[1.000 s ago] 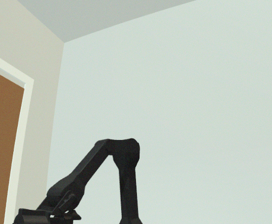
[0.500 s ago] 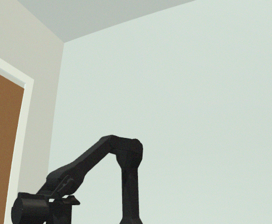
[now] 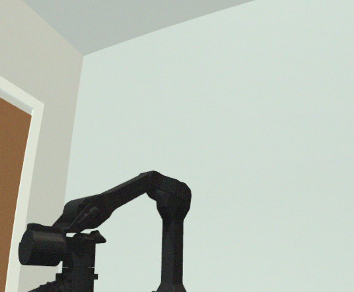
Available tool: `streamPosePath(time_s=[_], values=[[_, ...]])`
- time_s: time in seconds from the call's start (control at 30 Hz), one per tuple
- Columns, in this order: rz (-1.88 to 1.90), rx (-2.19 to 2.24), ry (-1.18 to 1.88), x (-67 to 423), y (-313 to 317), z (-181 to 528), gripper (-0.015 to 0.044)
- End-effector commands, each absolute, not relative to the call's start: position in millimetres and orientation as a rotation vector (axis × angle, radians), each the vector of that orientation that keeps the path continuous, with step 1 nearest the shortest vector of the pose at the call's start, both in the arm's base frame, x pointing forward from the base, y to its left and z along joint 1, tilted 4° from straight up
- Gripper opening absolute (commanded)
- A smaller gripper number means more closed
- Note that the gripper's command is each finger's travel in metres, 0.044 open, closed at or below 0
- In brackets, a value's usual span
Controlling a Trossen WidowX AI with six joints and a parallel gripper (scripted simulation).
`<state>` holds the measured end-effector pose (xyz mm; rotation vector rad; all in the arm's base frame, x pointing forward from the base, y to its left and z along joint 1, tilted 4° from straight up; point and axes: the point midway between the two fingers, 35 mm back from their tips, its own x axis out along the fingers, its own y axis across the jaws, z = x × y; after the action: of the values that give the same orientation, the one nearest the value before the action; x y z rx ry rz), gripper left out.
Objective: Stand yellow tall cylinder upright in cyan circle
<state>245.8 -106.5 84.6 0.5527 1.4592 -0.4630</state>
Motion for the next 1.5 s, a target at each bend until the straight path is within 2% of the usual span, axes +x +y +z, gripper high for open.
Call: streamPosePath(time_s=[0.0,0.33,1.47], values=[[-0.456,0.548,1.447,245.7,-106.6,98.7,0.0105],[-0.441,0.533,1.450,243.5,-104.7,114.2,0.0105],[0.321,-0.282,1.457,315.4,-34.9,140.3,0.0105]])
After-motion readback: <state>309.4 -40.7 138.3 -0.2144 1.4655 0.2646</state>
